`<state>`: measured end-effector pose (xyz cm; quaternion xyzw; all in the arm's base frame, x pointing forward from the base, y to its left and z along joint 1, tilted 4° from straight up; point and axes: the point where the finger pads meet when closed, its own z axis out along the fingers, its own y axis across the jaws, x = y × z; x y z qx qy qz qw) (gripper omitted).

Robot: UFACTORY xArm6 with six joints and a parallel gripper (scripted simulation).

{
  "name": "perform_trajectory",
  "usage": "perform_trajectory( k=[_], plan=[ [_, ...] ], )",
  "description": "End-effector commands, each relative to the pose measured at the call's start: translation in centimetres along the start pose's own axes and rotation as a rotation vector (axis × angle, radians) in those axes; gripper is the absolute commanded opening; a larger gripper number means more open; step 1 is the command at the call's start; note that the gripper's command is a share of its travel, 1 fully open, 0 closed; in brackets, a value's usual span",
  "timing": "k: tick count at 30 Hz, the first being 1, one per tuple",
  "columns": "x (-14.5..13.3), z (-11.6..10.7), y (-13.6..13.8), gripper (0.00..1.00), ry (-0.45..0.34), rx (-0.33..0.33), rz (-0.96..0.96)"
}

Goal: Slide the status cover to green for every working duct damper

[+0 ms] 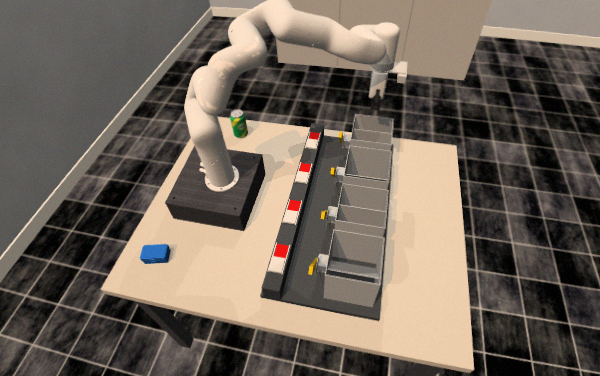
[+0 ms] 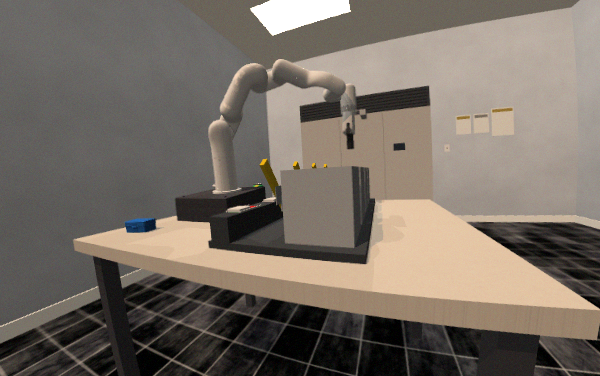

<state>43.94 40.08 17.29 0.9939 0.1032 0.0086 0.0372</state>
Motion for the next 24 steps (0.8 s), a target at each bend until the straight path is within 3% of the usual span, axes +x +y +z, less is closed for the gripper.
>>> perform_trajectory(
  k=[1,7,24],
  plan=[
    [0.1,-0.26,-0.05,0.0,0.005,0.003,0.0],
    [0.1,-0.26,-0.06,0.0,0.005,0.003,-0.091],
    [0.08,-0.26,-0.08,0.0,0.005,0.001,-0.713]
  ],
)
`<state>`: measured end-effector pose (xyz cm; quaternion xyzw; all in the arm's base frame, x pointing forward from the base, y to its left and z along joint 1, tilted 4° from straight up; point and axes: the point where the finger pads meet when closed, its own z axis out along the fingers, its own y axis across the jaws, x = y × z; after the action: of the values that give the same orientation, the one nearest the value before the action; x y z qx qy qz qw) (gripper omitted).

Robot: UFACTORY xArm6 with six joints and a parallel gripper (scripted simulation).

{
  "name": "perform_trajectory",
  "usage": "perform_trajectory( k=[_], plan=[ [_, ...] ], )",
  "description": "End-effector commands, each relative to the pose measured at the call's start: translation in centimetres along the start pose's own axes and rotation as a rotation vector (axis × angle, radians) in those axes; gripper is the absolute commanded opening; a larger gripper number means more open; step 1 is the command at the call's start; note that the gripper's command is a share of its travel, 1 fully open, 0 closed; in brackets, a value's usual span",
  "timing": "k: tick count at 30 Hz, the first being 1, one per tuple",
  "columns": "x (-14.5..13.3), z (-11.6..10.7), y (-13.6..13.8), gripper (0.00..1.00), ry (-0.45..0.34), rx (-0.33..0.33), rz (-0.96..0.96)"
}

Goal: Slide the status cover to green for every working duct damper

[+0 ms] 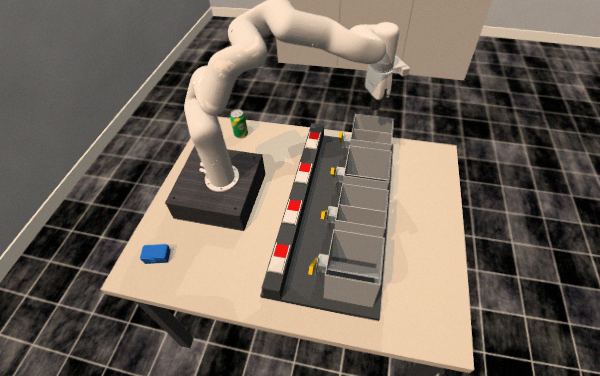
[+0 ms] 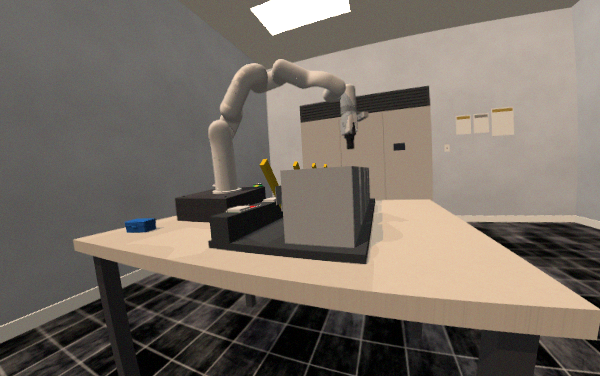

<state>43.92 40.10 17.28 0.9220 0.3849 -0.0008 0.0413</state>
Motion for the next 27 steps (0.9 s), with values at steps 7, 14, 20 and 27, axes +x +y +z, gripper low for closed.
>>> perform_trajectory(
  k=[7,14,20,27],
  plan=[
    [0.11,-0.26,-0.01,0.0,0.006,0.006,-0.394],
    [0.11,-0.26,-0.02,0.0,0.007,0.005,-0.621],
    [0.11,-0.26,-0.03,0.0,0.007,0.004,-0.841],
    [0.11,-0.26,-0.03,0.0,0.007,0.004,-0.981]
  ],
)
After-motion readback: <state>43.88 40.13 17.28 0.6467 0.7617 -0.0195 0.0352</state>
